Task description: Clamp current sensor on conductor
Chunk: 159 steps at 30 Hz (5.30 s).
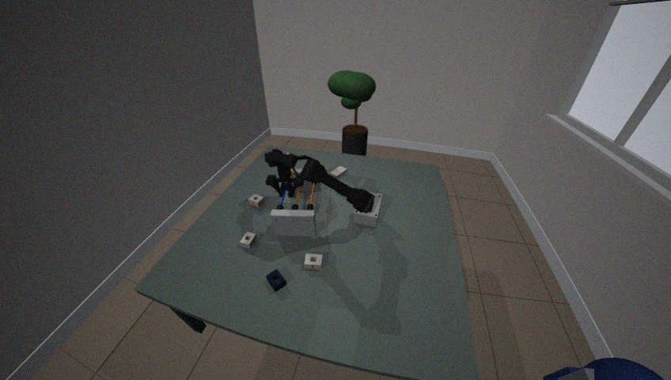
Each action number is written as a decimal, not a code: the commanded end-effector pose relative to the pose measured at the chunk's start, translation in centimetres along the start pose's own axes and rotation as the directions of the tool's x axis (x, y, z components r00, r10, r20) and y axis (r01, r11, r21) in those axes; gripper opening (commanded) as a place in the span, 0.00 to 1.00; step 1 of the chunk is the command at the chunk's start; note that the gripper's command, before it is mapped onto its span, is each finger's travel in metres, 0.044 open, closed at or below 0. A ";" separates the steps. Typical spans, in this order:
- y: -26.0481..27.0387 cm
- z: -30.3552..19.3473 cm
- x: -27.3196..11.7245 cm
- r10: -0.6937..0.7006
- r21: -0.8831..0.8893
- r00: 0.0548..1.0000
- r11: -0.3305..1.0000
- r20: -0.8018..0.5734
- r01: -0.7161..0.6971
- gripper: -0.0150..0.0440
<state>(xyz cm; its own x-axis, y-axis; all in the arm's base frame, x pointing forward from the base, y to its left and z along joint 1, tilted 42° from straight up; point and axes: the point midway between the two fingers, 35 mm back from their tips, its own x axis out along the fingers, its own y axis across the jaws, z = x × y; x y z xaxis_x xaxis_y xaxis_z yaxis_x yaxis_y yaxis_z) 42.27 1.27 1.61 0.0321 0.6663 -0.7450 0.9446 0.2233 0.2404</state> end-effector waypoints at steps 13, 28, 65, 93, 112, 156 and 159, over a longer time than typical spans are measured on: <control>0.0 0.0 0.0 -0.001 0.000 1.000 1.000 0.000 0.001 0.54; 0.0 0.0 0.0 -0.001 0.000 1.000 1.000 0.000 0.001 0.25; 0.0 0.0 0.0 -0.001 0.000 1.000 1.000 0.000 0.001 0.25; 0.0 0.1 -1.4 0.227 0.006 0.974 0.974 -0.003 -0.227 0.25; -0.1 0.2 -1.1 0.216 0.008 0.976 0.976 -0.001 -0.216 0.52; -0.2 0.2 -1.2 0.215 0.011 0.977 0.977 -0.002 -0.215 0.25; -0.2 0.2 -1.2 0.215 0.011 0.977 0.977 -0.002 -0.215 0.25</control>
<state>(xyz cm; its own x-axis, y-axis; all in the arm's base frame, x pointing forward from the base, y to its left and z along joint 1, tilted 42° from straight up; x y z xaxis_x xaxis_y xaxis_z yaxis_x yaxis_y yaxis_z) 42.14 0.27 2.36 0.2337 0.7003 -0.6746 0.9192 0.0671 0.3880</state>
